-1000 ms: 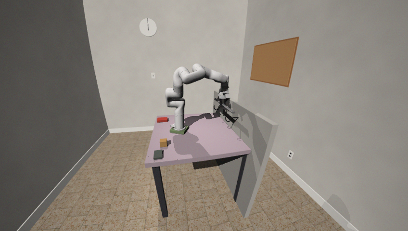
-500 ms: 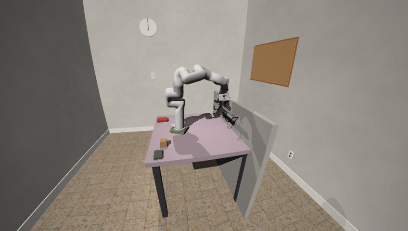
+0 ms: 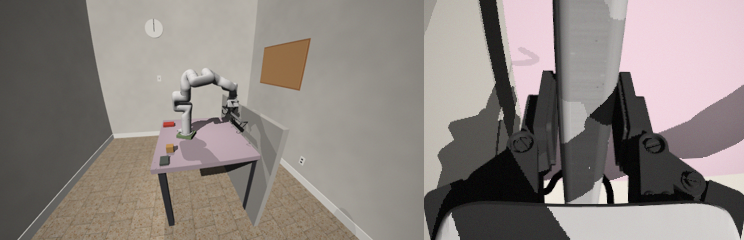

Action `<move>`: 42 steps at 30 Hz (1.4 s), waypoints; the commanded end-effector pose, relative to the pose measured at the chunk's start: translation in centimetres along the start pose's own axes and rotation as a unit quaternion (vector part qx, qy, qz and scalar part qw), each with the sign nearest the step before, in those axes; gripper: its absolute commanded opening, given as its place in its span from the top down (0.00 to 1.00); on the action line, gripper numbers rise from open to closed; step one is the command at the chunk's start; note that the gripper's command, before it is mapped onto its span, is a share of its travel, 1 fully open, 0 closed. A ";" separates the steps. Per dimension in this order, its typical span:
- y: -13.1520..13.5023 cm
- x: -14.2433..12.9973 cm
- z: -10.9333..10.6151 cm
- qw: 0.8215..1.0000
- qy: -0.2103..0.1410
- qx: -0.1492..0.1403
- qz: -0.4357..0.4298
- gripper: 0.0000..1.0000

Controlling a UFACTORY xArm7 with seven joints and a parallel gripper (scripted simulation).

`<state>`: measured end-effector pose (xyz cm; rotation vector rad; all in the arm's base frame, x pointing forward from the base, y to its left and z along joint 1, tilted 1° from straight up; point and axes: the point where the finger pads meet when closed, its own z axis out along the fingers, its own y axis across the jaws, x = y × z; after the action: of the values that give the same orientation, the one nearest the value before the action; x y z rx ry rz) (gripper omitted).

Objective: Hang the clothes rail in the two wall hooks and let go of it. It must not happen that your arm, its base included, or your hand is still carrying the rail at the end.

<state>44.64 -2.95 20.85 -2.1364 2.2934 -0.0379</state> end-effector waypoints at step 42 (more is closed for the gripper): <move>-0.2 0.0 3.4 1.000 0.000 0.002 0.000 1.00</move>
<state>44.77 -2.99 17.34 -2.1361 2.2933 -0.0382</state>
